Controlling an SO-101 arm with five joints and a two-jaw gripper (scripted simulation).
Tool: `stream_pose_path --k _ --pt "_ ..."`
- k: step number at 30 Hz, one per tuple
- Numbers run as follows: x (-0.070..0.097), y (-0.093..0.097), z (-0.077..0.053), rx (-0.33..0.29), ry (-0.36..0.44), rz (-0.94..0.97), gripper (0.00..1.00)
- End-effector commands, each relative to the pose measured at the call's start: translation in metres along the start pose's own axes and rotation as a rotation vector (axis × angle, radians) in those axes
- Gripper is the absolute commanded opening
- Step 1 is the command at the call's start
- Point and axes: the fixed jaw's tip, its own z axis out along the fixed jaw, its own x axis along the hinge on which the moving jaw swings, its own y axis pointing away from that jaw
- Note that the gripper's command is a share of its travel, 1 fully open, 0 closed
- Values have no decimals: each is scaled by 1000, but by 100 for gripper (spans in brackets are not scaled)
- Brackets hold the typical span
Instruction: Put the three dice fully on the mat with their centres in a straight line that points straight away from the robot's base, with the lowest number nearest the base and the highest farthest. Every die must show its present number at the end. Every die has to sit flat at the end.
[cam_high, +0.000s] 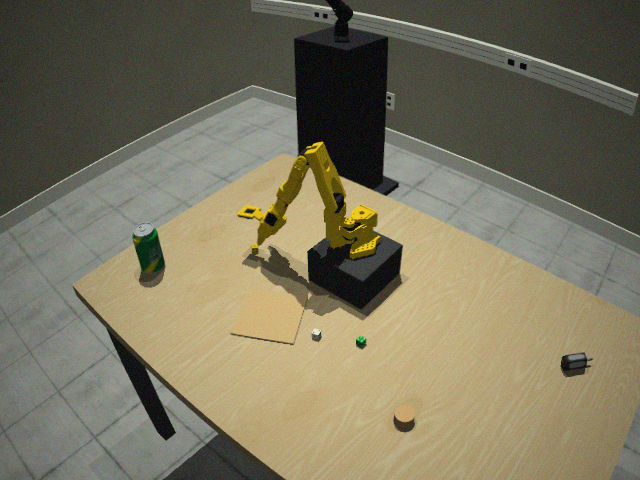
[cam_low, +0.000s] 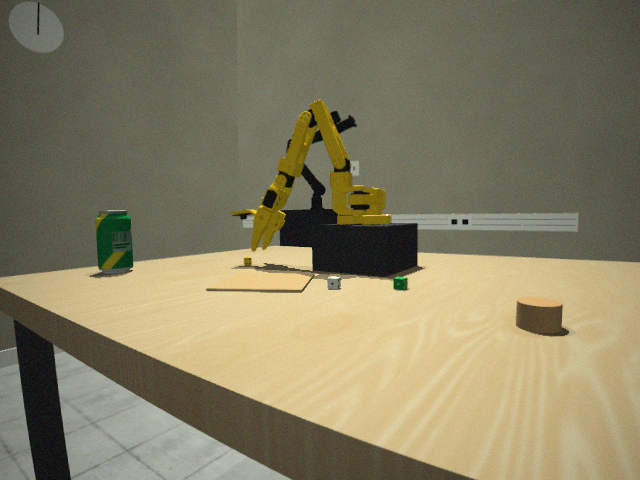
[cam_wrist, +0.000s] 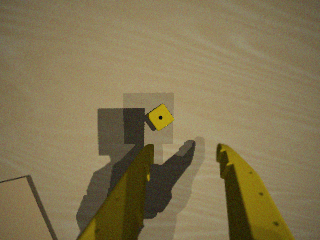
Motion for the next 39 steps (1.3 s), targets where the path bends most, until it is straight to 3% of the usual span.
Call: stream_pose_path --k 1,18,31,39 --pt "11 -2 -2 3 4 1 25" --pt "49 -4 -23 1 -50 11 25" --pt "51 -3 -24 -2 -52 5 25" --pt "52 9 -25 -35 -51 -56 25"
